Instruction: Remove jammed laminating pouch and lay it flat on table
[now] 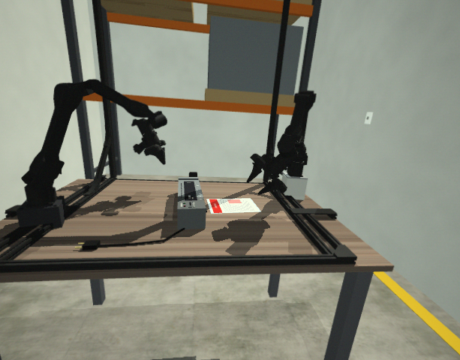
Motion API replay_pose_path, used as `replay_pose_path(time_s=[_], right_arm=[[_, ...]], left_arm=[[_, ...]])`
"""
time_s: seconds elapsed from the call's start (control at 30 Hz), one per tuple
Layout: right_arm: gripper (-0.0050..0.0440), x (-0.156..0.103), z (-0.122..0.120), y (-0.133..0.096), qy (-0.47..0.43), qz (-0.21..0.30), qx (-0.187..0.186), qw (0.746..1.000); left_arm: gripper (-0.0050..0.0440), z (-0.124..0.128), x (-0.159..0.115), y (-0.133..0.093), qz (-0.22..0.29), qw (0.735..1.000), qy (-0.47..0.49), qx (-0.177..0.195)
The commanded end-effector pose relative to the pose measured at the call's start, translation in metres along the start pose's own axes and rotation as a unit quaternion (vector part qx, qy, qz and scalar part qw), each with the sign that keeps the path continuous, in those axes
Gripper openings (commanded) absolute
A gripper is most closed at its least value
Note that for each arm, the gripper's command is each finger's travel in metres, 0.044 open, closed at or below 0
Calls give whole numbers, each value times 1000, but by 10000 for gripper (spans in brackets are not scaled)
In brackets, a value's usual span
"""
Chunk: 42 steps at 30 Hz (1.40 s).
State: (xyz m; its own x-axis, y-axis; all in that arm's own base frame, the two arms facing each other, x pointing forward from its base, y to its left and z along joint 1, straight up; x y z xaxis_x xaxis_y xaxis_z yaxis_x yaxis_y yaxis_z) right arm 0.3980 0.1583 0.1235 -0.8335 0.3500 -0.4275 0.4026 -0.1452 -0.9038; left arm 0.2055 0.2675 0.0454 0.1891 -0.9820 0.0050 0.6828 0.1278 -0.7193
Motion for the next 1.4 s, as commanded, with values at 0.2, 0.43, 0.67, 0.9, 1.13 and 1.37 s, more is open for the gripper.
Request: replay_pose_path(time_s=[0.2,0.43,0.67,0.9,1.13,1.37], right_arm=[[-50,-5,-1,-8,4,8,-9,1000],[-50,-5,-1,-8,4,8,-9,1000],[-50,-5,-1,-8,4,8,-9,1000],[-50,-5,-1,-8,4,8,-9,1000],[-50,-5,-1,-8,4,8,-9,1000],[-50,-5,-1,-8,4,8,-9,1000]], left_arm=[[338,48,-11,-21,18,1000,15,15],[338,32,-7,-14,12,1000,12,12],[338,32,-7,-14,12,1000,12,12],[338,38,-10,-16,17,1000,14,16],[338,38,-10,-16,17,1000,14,16],[338,38,-10,-16,17,1000,14,16]])
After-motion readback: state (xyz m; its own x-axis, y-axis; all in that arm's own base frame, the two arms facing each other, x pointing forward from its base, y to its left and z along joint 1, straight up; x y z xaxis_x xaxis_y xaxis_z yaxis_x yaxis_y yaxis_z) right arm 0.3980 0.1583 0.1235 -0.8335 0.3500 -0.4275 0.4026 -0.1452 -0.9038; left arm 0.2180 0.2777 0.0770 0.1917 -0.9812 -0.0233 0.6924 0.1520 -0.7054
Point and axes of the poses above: on each arm, the point midway between the two fingers, 35 mm back from their tips, its own y axis out along the fingers, its own z axis across the jaws, x = y × z, the point moved 2 cm from there along -y, back along the fingers, and after that the axes turned 2 degrees about y, right-handed, at the moved point
